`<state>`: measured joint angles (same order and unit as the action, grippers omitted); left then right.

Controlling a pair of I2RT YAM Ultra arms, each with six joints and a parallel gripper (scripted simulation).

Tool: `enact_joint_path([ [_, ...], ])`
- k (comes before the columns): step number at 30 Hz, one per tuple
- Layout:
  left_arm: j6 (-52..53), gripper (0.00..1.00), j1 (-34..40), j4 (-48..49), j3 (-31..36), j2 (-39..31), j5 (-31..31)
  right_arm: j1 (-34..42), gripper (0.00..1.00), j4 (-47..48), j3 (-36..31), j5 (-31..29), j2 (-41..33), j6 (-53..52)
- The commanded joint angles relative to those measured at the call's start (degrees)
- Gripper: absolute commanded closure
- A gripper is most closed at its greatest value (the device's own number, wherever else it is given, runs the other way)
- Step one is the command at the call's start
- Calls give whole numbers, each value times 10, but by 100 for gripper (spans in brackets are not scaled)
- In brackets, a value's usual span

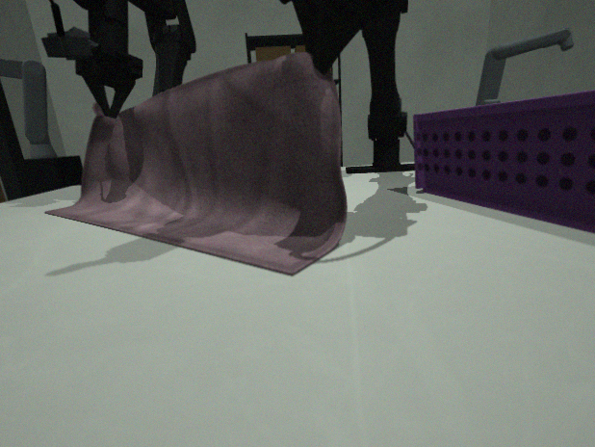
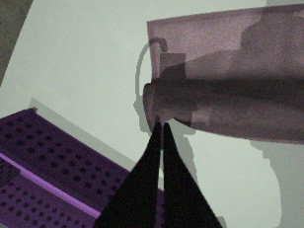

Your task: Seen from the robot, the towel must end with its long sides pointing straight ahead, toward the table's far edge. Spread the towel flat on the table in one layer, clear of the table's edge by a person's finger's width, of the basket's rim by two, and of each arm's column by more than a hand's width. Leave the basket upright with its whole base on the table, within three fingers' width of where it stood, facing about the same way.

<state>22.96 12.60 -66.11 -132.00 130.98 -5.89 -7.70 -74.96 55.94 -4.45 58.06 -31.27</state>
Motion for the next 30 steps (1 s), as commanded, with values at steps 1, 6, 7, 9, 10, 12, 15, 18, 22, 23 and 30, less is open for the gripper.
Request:
enact_joint_path([
  [1,-24,100,4,-39,-61,26,9,18,100,-57,36,1,-14,14],
  [6,-38,100,-2,-47,-111,50,8,49,100,-91,56,1,-6,13],
  [7,-51,100,8,-33,-130,59,8,74,100,-118,71,10,8,32],
  [9,-51,100,8,-43,-146,67,8,79,100,-120,73,7,-1,28],
  [10,-65,100,14,-28,-161,74,8,109,100,-136,80,10,-18,41],
  [12,-65,100,12,-38,-178,82,8,117,100,-139,83,8,-17,28],
  [15,-79,100,10,-31,-206,96,9,162,100,-149,95,8,-23,29],
  [18,-92,100,14,-11,-217,101,9,211,100,-150,97,9,-26,35],
  [22,-105,100,24,30,-212,98,8,255,100,-150,100,10,-44,54],
  [23,-105,100,15,34,-209,97,9,263,100,-150,101,8,-43,39],
  [30,-140,100,37,123,-156,66,10,384,100,-150,110,17,-72,80],
])
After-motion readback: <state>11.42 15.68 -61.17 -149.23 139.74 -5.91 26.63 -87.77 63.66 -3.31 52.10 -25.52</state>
